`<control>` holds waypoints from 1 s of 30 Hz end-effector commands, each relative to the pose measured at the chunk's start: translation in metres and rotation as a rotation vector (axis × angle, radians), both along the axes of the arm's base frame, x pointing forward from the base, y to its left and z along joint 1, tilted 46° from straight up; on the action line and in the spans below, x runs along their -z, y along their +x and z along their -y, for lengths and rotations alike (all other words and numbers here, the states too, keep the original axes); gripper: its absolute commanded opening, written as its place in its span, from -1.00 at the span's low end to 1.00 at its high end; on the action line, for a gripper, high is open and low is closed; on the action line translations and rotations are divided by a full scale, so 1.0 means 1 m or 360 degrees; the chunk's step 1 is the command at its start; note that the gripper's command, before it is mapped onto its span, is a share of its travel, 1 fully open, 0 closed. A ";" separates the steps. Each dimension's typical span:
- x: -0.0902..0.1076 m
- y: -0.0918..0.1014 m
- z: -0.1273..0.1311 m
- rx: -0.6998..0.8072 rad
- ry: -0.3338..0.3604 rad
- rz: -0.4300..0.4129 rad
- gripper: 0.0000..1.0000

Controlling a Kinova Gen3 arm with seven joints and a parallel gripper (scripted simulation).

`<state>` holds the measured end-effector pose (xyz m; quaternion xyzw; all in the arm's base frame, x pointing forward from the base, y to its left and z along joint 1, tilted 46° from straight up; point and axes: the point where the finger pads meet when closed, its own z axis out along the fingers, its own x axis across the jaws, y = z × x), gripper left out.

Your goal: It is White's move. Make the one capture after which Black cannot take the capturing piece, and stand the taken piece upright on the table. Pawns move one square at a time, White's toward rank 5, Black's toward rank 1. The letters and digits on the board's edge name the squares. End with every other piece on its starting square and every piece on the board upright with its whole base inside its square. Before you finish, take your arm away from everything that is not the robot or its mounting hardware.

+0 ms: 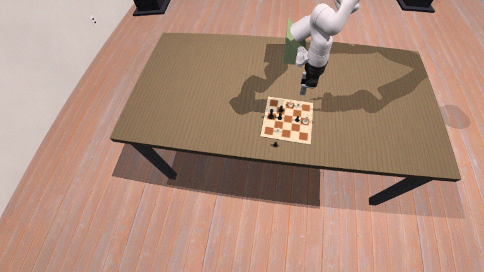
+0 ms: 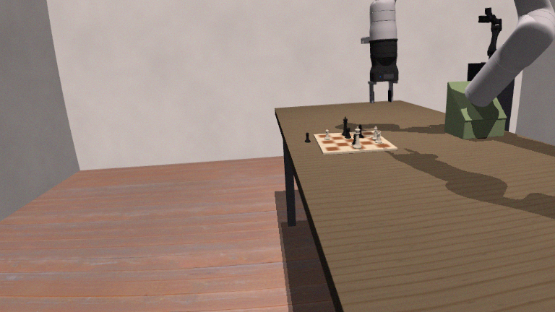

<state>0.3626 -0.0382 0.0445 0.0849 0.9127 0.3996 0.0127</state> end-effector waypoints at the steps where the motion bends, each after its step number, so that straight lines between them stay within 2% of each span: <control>1: -0.010 0.003 0.015 0.0020 -0.0023 0.0020 1.00; 13: -0.032 0.000 0.038 0.0020 -0.0022 0.0020 1.00; 30: -0.033 -0.001 0.039 0.0020 -0.0023 0.0020 1.00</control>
